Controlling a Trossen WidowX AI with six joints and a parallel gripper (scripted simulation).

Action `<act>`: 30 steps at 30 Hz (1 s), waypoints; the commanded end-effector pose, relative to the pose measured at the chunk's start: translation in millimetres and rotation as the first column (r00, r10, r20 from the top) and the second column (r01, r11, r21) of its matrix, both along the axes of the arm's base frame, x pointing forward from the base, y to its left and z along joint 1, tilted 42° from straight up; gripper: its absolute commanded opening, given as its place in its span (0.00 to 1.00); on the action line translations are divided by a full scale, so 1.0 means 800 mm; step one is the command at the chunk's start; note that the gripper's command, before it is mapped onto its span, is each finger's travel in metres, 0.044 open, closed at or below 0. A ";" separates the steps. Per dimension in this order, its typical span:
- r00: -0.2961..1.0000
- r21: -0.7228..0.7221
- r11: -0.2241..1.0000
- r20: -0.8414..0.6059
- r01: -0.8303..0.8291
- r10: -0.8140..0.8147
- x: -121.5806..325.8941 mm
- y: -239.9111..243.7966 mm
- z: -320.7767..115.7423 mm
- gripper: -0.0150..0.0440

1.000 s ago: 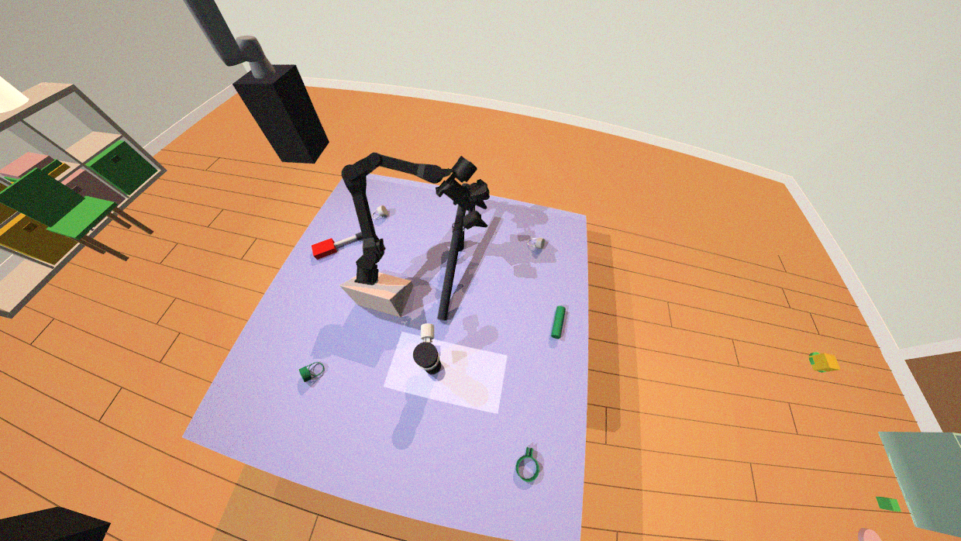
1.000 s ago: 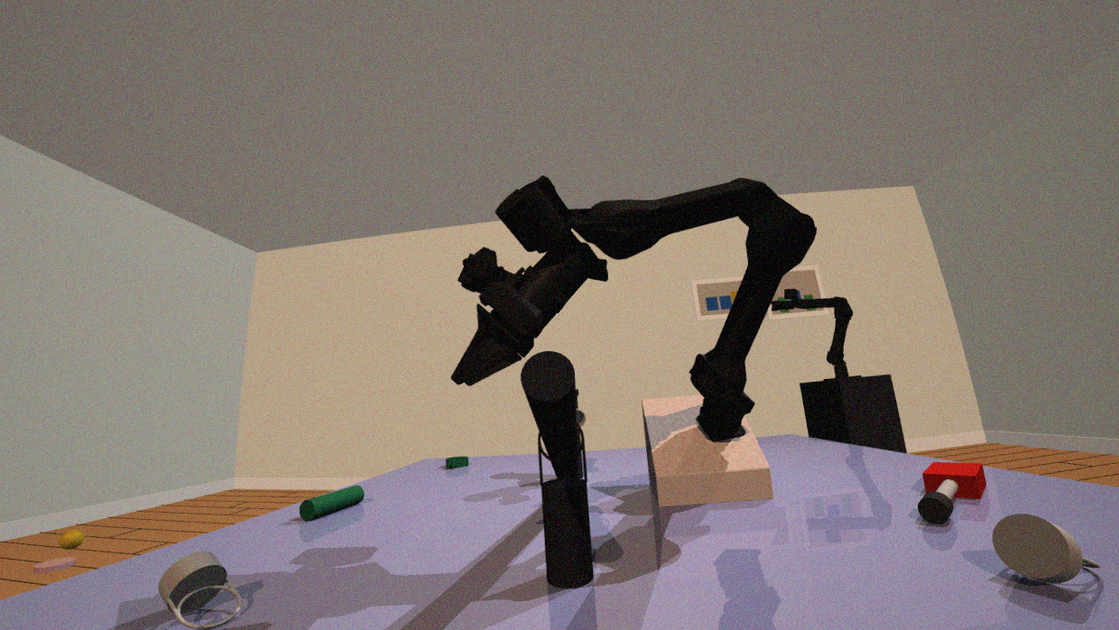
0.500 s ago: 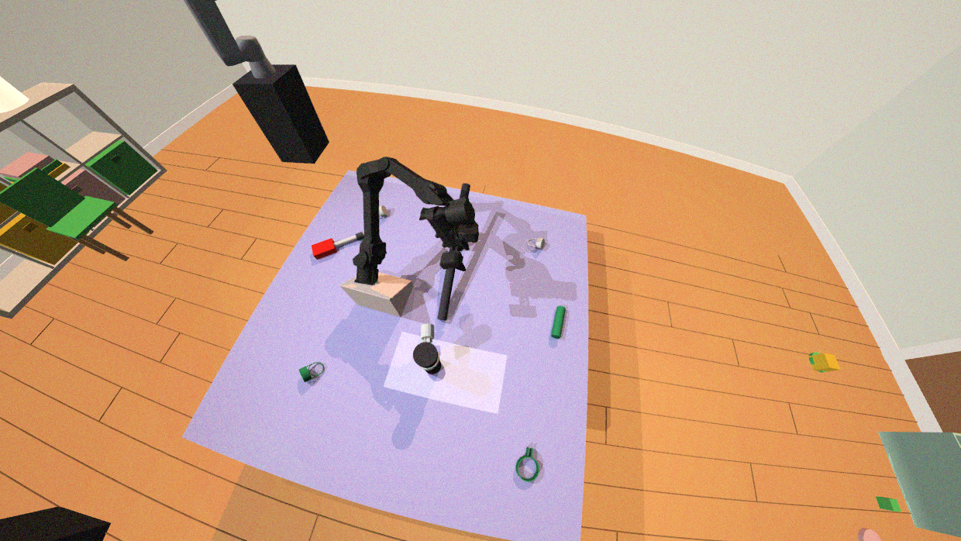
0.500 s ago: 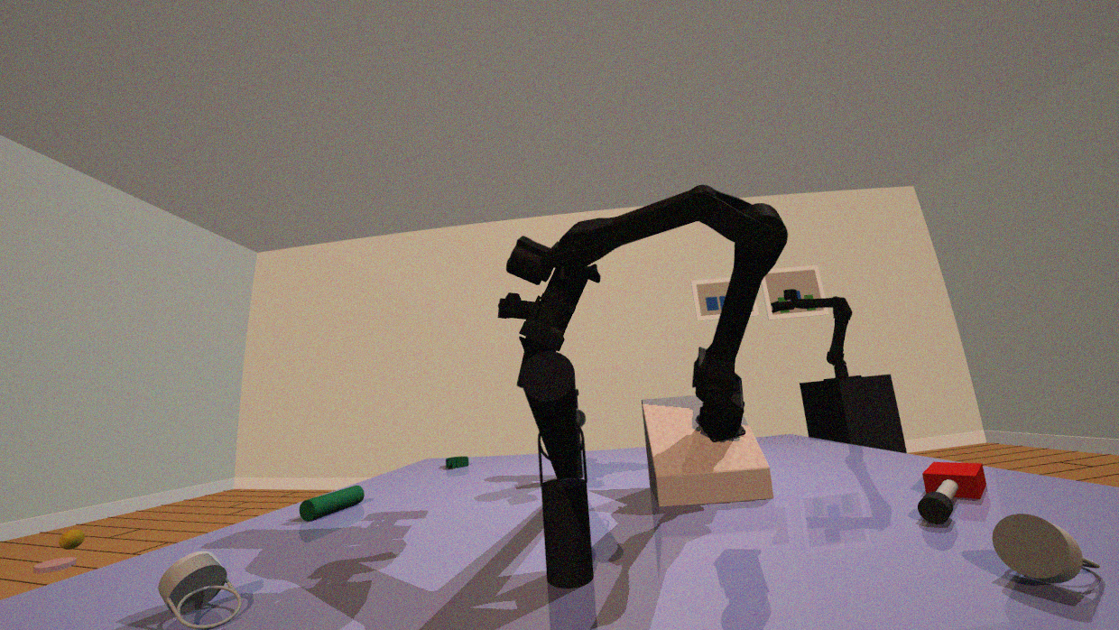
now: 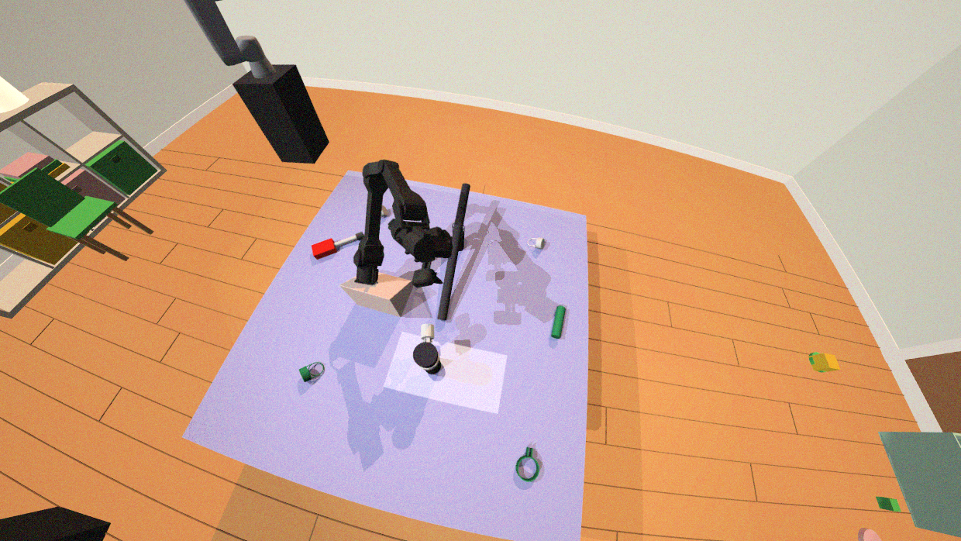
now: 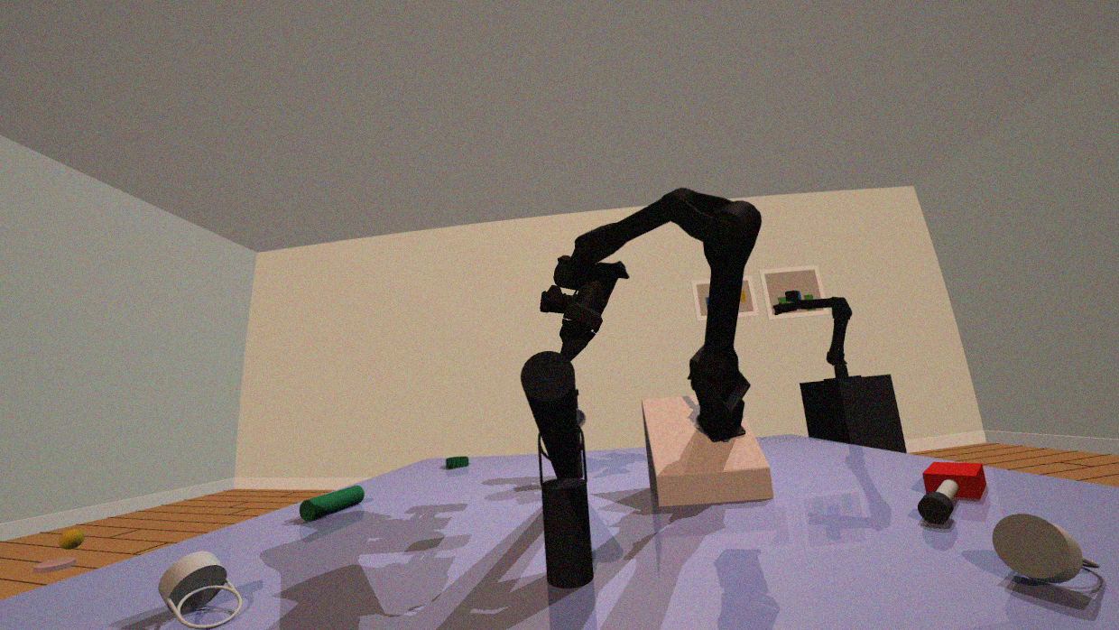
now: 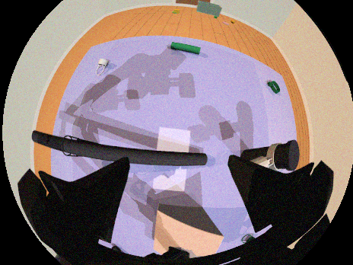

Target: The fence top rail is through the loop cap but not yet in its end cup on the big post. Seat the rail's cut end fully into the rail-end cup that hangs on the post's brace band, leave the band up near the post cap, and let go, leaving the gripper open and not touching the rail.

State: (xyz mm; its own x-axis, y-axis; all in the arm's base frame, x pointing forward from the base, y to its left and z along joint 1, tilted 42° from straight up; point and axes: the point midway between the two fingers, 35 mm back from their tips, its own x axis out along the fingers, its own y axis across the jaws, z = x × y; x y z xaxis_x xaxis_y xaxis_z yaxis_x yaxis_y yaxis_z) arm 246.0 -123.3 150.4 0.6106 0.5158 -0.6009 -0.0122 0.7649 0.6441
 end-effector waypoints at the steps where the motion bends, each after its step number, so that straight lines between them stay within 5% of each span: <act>1: 1.000 0.007 1.000 0.024 -0.009 0.009 -0.004 -0.003 -0.001 1.00; 8: 0.949 -0.244 0.947 0.184 -0.209 0.257 -0.008 -0.041 -0.035 1.00; 15: 0.751 -0.574 0.736 0.291 -0.359 0.593 -0.021 -0.083 -0.081 1.00; 19: 0.586 -0.740 0.566 0.291 -0.363 0.756 -0.032 -0.104 -0.109 1.00; 30: 0.320 -0.917 0.301 0.212 -0.260 0.923 -0.052 -0.127 -0.152 1.00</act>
